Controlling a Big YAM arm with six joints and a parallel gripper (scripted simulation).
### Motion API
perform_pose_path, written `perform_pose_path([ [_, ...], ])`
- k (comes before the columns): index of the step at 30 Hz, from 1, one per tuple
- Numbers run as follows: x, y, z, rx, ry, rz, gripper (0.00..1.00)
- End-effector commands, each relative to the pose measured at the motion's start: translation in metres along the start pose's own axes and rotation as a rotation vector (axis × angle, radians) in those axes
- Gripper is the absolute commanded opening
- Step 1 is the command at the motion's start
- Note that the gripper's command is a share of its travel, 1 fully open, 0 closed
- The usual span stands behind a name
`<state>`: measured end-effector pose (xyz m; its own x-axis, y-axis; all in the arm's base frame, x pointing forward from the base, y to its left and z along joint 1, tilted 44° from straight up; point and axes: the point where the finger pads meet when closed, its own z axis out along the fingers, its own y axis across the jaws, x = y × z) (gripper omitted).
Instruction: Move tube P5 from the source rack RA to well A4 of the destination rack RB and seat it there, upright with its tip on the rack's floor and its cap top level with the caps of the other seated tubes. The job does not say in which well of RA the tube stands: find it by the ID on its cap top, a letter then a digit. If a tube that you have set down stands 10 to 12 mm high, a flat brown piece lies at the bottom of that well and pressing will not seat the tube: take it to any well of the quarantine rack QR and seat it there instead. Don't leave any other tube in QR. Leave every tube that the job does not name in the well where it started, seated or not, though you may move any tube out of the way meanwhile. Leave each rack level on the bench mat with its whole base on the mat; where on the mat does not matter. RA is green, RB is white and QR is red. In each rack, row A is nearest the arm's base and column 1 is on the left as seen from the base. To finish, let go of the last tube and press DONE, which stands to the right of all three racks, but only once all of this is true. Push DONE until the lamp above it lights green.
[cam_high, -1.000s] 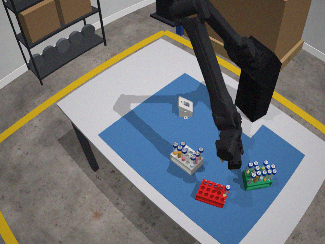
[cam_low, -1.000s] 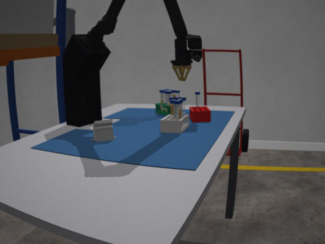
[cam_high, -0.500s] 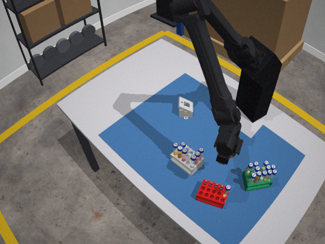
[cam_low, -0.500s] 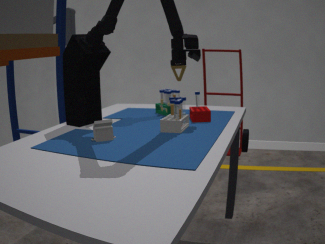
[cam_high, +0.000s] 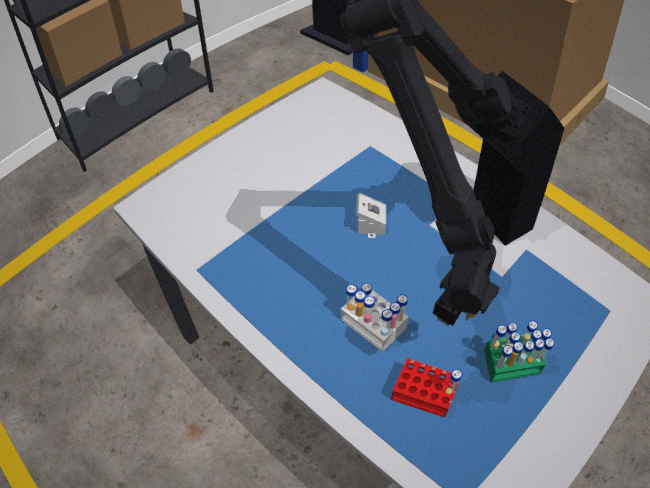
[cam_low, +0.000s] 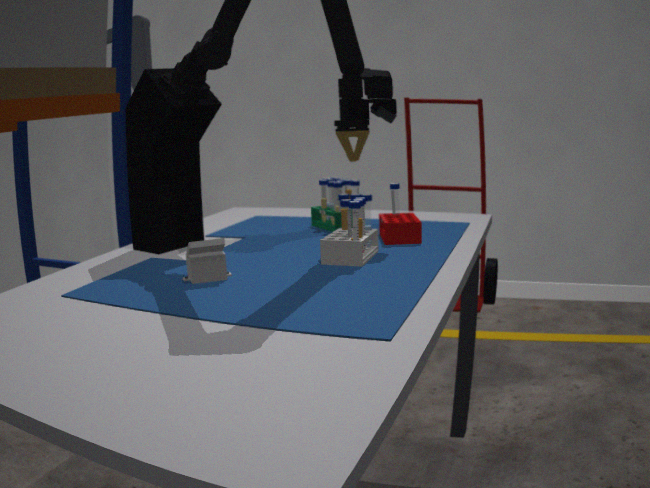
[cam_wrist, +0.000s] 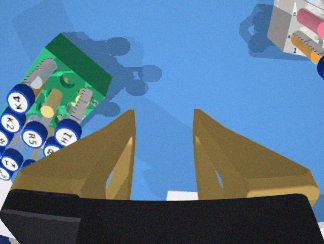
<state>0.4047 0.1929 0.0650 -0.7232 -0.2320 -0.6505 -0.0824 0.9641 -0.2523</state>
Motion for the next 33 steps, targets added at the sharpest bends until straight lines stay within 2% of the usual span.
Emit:
perform_pose_path([
  [1, 0.013, 0.023, -0.002, -0.017, -0.003, 0.023, 0.3],
  [11, 0.035, 0.072, -0.005, -0.025, -0.016, 0.032, 0.3],
  [13, 0.035, 0.072, -0.005, -0.025, -0.016, 0.032, 0.3],
  [27, 0.079, 0.132, -0.006, -0.023, -0.008, 0.025, 0.3],
  [30, 0.082, 0.135, -0.006, -0.021, -0.006, 0.022, 0.3],
  [31, 0.084, 0.134, -0.003, -0.01, 0.0, 0.027, 0.3],
  [33, 0.091, 0.146, -0.007, -0.018, -0.003, 0.018, 0.3],
])
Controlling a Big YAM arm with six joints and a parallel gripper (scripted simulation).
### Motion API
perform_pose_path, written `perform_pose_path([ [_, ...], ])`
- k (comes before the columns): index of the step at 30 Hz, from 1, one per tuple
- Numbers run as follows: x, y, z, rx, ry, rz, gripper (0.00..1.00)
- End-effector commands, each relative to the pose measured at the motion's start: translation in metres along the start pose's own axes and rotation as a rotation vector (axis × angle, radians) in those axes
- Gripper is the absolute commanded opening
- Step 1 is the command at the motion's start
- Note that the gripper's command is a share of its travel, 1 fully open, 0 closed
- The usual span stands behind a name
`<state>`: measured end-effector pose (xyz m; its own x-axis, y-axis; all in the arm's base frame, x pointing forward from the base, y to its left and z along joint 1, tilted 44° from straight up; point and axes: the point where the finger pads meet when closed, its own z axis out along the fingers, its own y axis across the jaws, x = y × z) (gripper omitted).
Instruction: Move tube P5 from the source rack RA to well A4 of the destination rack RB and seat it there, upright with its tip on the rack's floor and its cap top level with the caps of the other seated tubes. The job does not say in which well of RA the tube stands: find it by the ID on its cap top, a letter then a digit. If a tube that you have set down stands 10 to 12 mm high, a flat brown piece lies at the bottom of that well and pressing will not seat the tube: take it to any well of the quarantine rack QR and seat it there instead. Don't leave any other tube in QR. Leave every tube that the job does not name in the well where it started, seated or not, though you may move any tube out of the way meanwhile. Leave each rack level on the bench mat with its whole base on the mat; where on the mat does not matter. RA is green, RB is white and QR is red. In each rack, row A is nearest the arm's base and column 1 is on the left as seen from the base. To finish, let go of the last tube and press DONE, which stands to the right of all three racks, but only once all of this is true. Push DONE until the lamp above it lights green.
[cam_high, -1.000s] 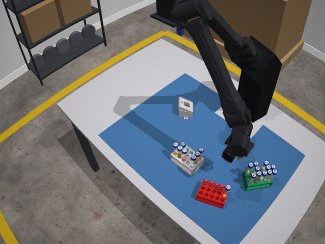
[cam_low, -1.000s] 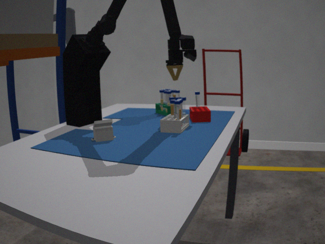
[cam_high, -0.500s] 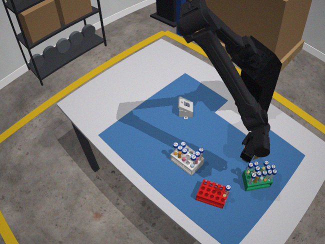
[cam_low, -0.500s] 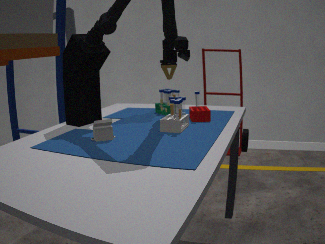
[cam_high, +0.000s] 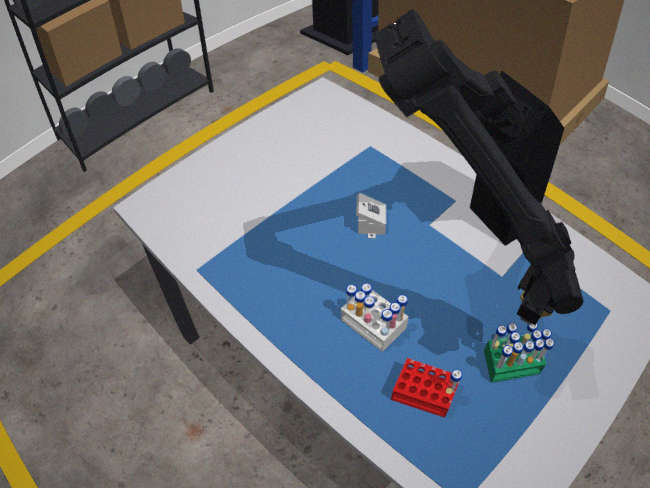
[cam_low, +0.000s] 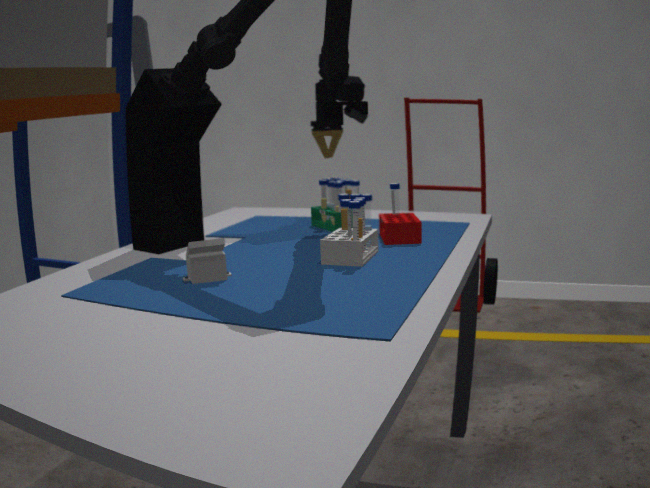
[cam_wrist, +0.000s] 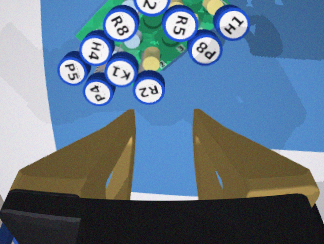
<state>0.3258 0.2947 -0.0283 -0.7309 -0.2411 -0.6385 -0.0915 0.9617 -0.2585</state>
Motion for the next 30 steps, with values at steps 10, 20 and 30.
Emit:
perform_pose_path([
  [10, 0.026, 0.062, -0.008, -0.019, -0.017, 0.028, 0.3],
  [20, 0.017, 0.052, -0.005, -0.014, -0.02, 0.07, 0.3],
  [30, 0.025, 0.049, 0.002, -0.006, -0.01, 0.04, 0.3],
])
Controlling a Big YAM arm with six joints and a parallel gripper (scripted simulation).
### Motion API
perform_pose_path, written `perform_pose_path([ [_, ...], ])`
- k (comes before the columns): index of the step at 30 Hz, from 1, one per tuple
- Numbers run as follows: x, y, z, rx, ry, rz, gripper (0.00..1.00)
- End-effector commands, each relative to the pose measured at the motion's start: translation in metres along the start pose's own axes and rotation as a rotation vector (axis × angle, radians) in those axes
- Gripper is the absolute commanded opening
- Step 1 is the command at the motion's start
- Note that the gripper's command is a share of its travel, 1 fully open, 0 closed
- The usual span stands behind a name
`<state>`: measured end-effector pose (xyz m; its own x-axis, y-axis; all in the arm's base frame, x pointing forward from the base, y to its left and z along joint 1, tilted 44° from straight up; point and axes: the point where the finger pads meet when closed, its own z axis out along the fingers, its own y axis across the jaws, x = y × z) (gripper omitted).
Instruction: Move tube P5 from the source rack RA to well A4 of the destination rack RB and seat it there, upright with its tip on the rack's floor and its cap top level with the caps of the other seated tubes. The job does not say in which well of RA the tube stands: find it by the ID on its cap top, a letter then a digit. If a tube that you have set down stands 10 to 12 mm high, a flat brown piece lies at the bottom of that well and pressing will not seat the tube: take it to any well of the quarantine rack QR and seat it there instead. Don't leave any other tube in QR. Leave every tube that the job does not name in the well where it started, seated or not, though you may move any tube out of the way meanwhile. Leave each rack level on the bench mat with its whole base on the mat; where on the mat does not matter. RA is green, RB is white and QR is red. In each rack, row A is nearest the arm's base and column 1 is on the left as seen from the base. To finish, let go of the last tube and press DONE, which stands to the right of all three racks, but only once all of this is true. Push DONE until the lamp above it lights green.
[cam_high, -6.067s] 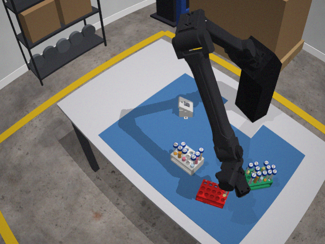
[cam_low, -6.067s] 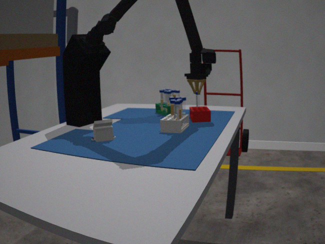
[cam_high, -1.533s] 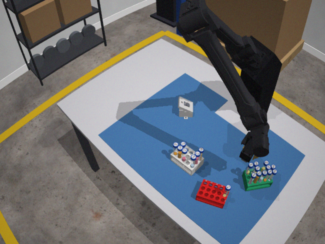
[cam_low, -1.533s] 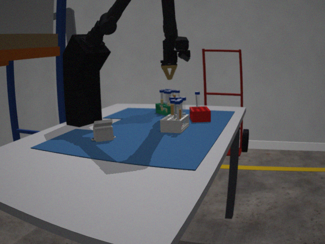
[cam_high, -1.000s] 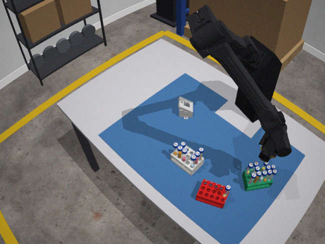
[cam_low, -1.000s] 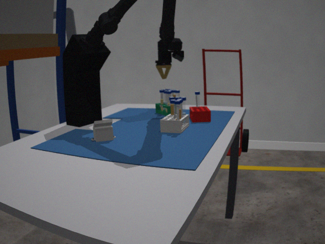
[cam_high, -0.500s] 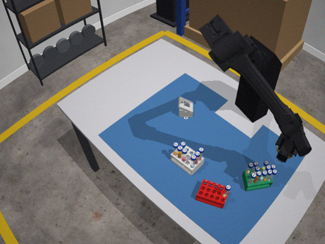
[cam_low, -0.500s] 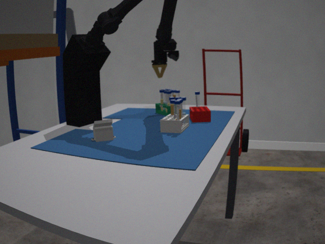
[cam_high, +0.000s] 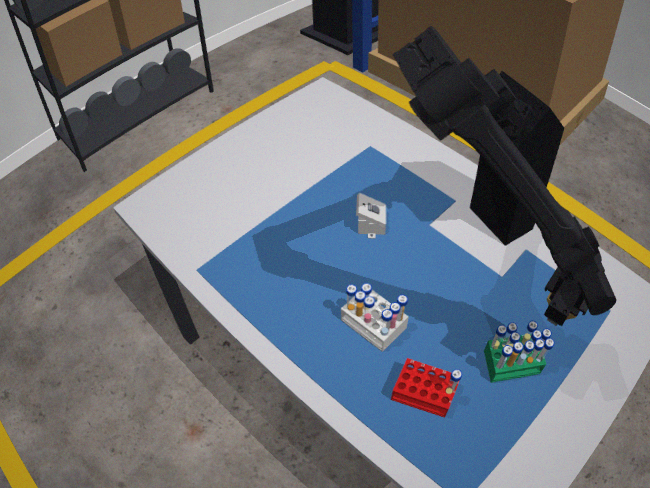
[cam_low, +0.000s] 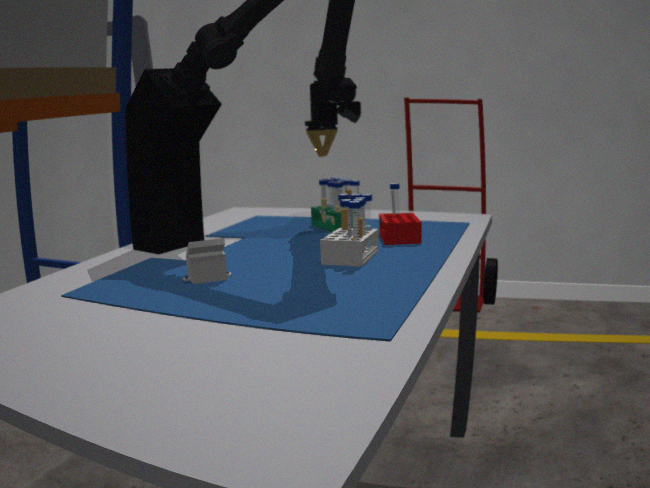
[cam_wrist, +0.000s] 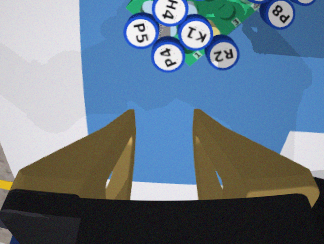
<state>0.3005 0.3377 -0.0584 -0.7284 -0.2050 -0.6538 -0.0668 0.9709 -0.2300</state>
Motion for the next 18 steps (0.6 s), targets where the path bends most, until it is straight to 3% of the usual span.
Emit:
perform_pose_path([
  [1, -0.003, -0.003, 0.003, -0.001, -0.002, 0.002, 0.3],
  [13, -0.008, 0.003, 0.027, -0.005, -0.007, 0.007, 0.3],
  [18, -0.006, 0.007, 0.029, -0.012, -0.009, -0.001, 0.3],
])
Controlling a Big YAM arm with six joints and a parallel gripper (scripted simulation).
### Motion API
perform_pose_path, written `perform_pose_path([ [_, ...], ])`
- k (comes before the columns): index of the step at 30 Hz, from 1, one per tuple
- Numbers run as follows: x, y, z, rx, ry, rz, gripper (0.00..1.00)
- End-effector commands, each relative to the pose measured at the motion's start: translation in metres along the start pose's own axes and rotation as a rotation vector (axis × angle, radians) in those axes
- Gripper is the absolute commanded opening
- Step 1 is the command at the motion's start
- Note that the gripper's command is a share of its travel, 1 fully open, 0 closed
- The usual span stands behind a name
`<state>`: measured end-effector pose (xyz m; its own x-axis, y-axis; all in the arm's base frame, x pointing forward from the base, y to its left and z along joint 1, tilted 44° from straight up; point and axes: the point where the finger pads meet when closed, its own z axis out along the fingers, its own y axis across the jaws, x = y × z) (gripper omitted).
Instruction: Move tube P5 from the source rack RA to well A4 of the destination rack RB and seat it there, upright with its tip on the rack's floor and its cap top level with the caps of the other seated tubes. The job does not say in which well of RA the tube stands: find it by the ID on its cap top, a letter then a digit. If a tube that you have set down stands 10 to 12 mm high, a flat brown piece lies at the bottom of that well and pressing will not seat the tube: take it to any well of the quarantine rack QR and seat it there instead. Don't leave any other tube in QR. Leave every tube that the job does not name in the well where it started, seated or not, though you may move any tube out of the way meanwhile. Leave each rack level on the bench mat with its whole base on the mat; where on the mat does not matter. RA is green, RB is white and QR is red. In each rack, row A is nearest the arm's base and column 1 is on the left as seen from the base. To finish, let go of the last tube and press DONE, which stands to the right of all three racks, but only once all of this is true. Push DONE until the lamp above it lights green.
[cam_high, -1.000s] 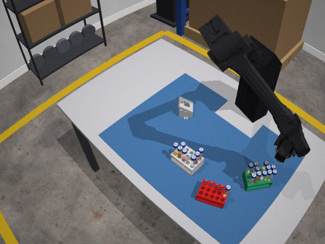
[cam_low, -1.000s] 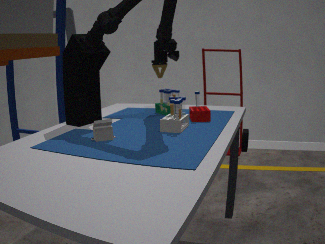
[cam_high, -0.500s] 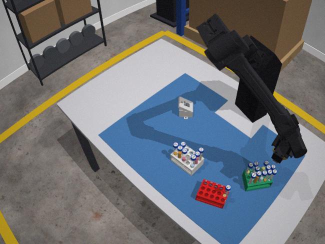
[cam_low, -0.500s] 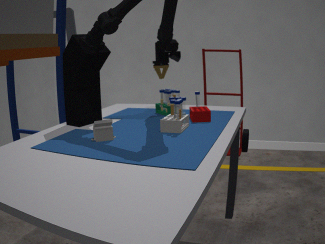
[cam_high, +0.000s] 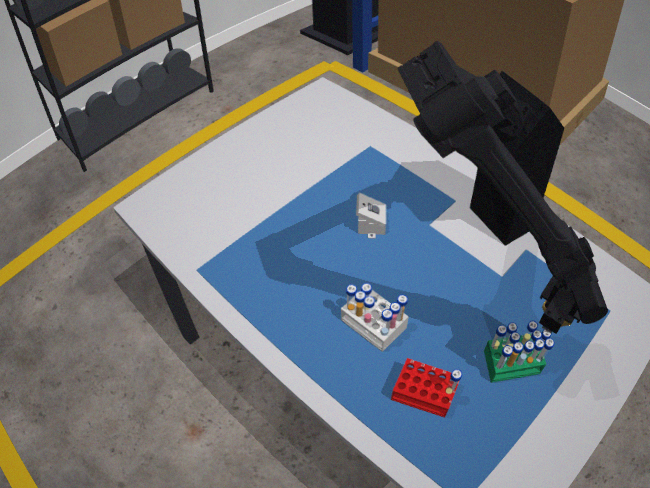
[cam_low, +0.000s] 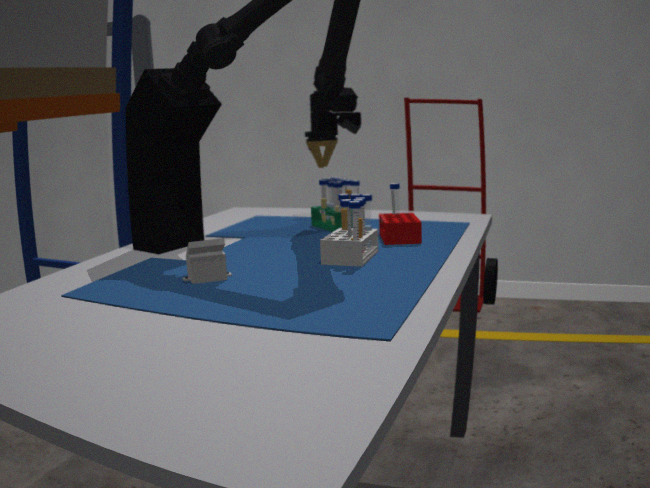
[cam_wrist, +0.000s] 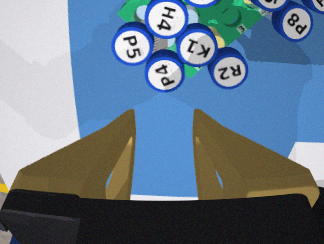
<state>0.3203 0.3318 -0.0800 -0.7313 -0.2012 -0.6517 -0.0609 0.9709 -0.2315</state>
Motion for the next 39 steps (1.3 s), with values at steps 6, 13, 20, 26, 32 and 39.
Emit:
perform_pose_path([
  [6, -0.007, 0.002, 0.013, -0.008, -0.008, 0.0, 0.3],
  [13, -0.007, 0.003, 0.026, -0.009, -0.009, 0.001, 0.3],
  [20, -0.014, 0.017, 0.009, -0.042, -0.03, -0.012, 0.3],
  [26, -0.009, 0.004, 0.024, -0.017, -0.015, -0.001, 0.3],
  [32, -0.003, 0.0, 0.031, -0.005, -0.005, -0.008, 0.3],
  [39, -0.004, 0.005, 0.028, -0.016, -0.011, -0.013, 0.3],
])
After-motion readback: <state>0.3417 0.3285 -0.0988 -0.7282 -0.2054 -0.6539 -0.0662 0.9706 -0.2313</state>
